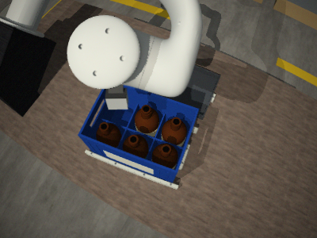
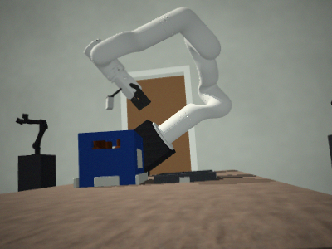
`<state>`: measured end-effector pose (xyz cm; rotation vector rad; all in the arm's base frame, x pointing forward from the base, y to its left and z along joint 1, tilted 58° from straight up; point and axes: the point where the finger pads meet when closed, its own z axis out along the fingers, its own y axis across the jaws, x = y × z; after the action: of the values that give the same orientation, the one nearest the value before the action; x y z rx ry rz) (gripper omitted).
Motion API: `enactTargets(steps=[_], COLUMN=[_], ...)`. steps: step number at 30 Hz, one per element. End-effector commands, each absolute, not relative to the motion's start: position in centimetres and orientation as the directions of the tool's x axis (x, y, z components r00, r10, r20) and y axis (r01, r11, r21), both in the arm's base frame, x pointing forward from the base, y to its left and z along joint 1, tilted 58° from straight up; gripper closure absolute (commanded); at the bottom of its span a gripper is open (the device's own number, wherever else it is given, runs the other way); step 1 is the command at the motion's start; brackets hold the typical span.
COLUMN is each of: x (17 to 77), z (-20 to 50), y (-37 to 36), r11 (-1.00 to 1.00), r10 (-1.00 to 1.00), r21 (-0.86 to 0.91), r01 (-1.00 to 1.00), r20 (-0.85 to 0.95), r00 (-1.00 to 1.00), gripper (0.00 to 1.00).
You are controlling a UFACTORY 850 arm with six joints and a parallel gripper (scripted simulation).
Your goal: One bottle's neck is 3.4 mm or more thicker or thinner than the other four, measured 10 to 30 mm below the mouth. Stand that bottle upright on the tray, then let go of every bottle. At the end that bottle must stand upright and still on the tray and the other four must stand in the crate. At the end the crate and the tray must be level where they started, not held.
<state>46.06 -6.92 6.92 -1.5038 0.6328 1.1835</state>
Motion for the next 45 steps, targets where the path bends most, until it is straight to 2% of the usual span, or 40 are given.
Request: enactTargets(steps=[1, 19, 22, 31, 34, 45], x=[46.1, 46.3, 47.9, 50.9, 51.3, 55.7], z=[7.0, 6.6, 3.6, -1.2, -1.8, -8.0], y=[-7.0, -6.9, -6.6, -6.9, -7.0, -9.6], r11=[-0.289, -0.286, -0.274, -0.296, -0.302, -0.423], r10=[0.194, 0.184, 0.082, -0.091, -0.111, -0.322], r21=[-0.411, -0.42, -0.503, -0.614, -0.624, -0.693], r01=[-0.865, -0.861, -0.82, -0.732, -0.72, -0.584], r20=[-0.91, -0.906, -0.862, -0.745, -0.727, -0.488], r00=[0.367, 0.38, 0.501, 0.661, 0.677, 0.812], gripper=[0.0, 0.0, 0.0, 0.0, 0.0, 0.0])
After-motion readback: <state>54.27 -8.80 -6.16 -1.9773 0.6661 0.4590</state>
